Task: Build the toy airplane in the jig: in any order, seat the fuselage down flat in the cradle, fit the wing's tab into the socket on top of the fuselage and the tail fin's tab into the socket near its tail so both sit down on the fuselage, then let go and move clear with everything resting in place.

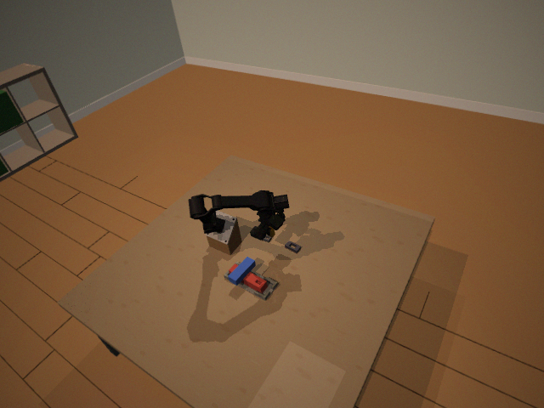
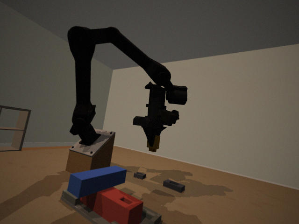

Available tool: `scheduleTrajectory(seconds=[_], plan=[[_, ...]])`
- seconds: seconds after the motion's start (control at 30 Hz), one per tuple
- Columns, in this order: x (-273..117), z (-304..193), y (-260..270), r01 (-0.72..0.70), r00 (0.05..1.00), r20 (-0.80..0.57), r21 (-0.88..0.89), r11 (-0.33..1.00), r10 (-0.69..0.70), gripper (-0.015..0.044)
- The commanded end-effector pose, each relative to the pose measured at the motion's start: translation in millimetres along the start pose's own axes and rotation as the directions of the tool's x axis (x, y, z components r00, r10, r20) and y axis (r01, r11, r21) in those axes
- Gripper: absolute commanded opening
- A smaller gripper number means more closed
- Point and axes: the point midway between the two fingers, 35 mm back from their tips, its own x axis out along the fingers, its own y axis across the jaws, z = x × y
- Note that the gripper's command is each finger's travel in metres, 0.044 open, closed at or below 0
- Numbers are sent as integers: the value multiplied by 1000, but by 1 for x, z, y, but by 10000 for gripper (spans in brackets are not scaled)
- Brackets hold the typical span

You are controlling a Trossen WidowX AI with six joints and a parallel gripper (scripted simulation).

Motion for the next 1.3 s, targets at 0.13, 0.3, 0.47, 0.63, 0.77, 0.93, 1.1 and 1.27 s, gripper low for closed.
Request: scheduleTrajectory(seconds=[0.13, 0.3, 0.47, 0.63, 0.77, 0.93, 1.1, 1.27], plan=[[0, 14, -18, -2, 1000, 12, 10, 1000, 2, 0], [1, 21, -31, 1, 1000, 17, 14, 1000, -1, 0], [3, 27, -43, 4, 1000, 20, 19, 1000, -5, 0], [4, 33, -57, 10, 1000, 23, 23, 1000, -10, 0], [5, 37, -67, 13, 1000, 24, 26, 1000, -14, 0], [7, 41, -79, 19, 999, 26, 29, 999, -20, 0], [8, 45, -93, 28, 999, 27, 34, 999, -28, 0], [10, 48, -108, 38, 999, 29, 40, 998, -39, 0]])
